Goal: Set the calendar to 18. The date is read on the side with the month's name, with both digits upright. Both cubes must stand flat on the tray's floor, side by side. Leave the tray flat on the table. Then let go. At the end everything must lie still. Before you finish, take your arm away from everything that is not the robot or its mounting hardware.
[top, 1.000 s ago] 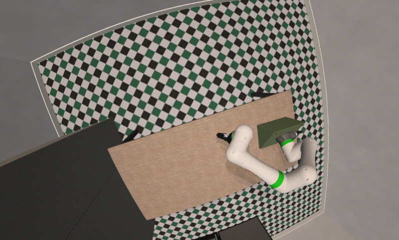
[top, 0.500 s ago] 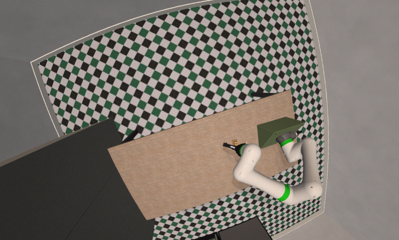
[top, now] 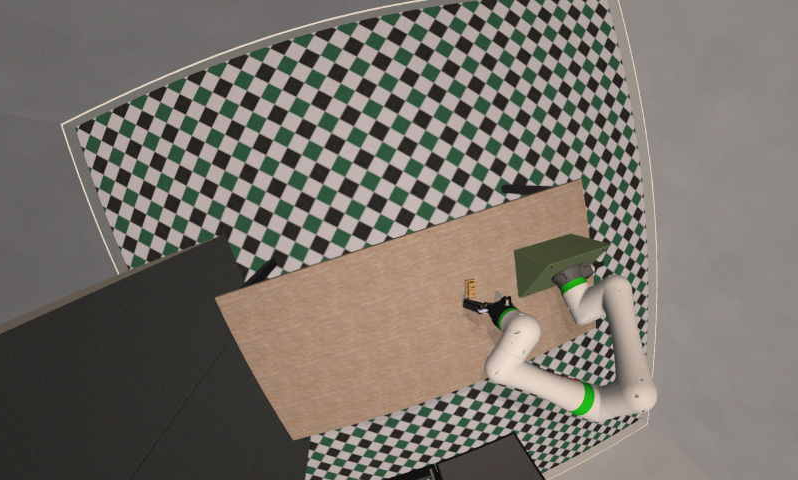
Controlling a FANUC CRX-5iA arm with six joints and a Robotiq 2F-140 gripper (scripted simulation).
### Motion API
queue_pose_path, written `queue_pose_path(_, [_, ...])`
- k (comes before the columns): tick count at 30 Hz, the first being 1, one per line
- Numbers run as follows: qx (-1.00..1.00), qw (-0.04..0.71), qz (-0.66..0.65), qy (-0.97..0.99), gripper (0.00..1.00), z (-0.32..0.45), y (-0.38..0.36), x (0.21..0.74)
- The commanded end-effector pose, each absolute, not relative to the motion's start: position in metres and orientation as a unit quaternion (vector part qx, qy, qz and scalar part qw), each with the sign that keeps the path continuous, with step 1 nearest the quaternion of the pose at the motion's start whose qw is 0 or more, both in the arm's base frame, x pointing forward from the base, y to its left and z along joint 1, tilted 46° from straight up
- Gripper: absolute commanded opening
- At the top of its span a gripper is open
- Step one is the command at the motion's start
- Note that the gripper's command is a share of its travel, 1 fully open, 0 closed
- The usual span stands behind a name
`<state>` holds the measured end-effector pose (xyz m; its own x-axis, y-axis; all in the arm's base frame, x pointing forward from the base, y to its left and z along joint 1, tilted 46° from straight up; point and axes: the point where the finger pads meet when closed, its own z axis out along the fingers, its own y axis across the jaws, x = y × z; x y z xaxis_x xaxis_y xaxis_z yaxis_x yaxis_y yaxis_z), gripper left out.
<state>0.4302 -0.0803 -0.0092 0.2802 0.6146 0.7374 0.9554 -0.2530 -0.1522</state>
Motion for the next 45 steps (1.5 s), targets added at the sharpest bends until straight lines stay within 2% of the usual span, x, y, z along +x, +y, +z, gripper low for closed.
queue_pose_path(1, [-0.726, 0.275, -0.279, -0.565, 1.0, -0.005, -0.077, 0.417])
queue_pose_path(26, [-0.728, 0.274, -0.278, -0.564, 1.0, -0.026, -0.054, 0.42])
queue_pose_path(27, [-0.728, 0.274, -0.278, -0.564, 0.29, -0.026, -0.054, 0.42])
queue_pose_path(45, [-0.728, 0.274, -0.278, -0.564, 0.29, -0.026, -0.054, 0.42])
